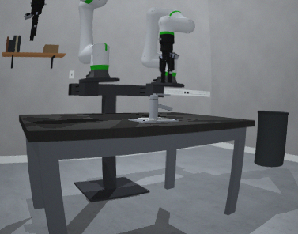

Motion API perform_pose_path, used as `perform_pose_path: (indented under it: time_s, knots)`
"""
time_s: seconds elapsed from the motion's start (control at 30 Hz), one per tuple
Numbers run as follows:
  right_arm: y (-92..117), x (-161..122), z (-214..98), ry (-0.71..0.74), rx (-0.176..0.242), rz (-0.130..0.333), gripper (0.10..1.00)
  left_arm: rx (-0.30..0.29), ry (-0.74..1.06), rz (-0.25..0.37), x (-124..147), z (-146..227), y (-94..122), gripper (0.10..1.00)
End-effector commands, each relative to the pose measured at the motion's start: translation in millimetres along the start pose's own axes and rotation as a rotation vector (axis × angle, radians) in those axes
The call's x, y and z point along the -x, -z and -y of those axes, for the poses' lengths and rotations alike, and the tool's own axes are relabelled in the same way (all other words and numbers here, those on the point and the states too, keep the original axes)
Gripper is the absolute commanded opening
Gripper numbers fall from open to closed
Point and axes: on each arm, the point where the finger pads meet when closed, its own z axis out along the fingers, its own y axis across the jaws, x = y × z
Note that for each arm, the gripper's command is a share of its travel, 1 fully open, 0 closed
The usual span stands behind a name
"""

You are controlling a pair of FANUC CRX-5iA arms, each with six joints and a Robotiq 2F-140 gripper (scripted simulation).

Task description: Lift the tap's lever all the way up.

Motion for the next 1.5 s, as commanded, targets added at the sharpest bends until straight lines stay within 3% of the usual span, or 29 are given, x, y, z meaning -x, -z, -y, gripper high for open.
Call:
perform_pose_path:
  time_s: [0.0,1.47]
  knots:
    - [0.9,-0.3,-0.1,0.0,0.0,-0.002,1.0,0.002,0.0,0.001,0.5,-0.6,1.1,0.458]
    - [0.9,-0.3,-0.1,0.0,0.0,-0.002,1.0,0.007,0.0,0.002,0.8,-0.8,-6.7,0.458]
